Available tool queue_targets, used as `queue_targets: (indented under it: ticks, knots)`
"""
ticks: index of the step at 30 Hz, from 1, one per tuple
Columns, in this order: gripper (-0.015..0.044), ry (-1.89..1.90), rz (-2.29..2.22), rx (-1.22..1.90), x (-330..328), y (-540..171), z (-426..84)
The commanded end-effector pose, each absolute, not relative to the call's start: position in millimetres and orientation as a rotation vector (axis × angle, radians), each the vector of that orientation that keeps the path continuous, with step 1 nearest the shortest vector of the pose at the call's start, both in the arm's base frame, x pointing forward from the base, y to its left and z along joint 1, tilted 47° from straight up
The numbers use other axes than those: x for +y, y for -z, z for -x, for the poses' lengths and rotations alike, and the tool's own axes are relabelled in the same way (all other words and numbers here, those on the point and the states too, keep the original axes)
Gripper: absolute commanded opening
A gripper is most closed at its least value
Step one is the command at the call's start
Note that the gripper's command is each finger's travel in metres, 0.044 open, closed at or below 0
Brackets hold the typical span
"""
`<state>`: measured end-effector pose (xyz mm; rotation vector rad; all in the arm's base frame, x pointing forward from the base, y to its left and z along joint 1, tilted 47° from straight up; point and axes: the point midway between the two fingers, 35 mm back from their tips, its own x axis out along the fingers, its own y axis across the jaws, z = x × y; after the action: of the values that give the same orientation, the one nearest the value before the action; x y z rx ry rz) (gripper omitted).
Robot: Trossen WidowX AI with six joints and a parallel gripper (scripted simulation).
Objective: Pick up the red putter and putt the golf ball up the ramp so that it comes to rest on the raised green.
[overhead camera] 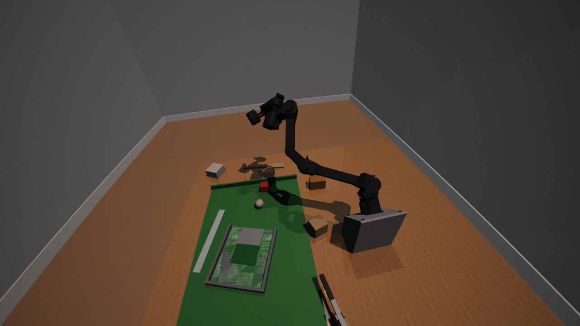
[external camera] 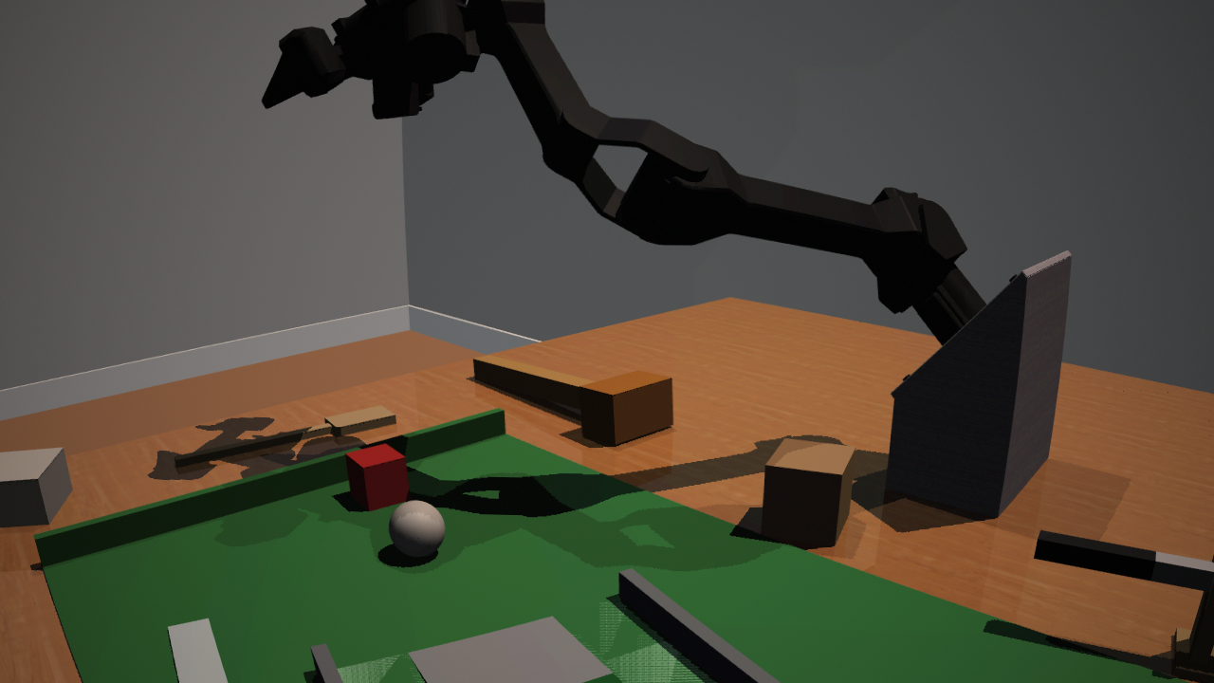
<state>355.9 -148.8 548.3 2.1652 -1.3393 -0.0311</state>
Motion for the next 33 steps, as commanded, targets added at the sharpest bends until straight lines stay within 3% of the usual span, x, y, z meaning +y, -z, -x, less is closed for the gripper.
queue_targets:
  ticks: [1, 7, 19, 33]
  knots:
    - [0.0426, 0.024, -2.165, -1.340, -149, -550, -354]
    - [0.0440, -0.204, -2.130, -1.375, -154, -598, -301]
    - [0.0440, -0.791, -1.918, -1.604, -148, -679, -139]
    - [0.0440, -1.320, -1.348, -1.708, -46, -717, 59]
